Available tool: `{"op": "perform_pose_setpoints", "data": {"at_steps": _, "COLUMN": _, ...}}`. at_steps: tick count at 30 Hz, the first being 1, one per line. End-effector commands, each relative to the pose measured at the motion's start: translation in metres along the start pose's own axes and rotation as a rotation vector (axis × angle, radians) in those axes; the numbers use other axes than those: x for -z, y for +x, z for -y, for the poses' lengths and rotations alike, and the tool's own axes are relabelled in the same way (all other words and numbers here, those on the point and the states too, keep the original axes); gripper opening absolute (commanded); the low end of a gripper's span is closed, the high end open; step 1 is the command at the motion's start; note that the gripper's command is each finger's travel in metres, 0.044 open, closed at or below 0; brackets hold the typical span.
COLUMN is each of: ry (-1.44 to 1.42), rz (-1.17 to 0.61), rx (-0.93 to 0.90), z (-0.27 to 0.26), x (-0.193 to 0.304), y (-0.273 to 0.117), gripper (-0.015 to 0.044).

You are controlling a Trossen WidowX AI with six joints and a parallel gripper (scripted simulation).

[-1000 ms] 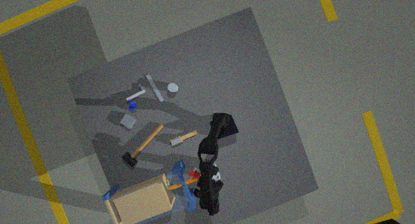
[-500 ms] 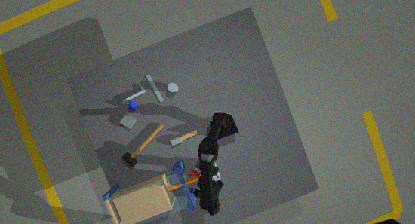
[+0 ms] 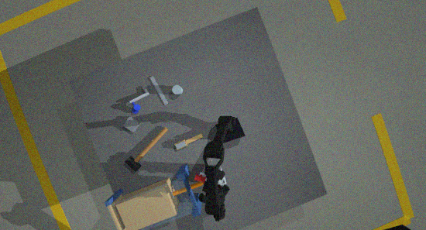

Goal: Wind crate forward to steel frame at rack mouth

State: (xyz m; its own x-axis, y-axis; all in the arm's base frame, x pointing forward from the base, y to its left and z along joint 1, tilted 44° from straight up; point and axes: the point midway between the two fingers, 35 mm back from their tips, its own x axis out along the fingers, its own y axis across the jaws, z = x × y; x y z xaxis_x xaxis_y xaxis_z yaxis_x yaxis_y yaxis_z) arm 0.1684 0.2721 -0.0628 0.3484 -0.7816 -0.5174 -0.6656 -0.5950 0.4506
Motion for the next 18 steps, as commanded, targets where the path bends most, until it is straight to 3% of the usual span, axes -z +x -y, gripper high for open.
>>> {"op": "perform_pose_setpoints", "data": {"at_steps": 1, "ry": 0.002, "rz": -0.003, "rx": -0.001, "z": -0.001, "x": 0.001, "y": 0.0, "gripper": 0.0}}
{"op": "perform_pose_setpoints", "data": {"at_steps": 18, "ry": 0.008, "rz": -0.031, "rx": 0.002, "z": 0.0, "x": -0.005, "y": 0.011, "gripper": 0.0}}
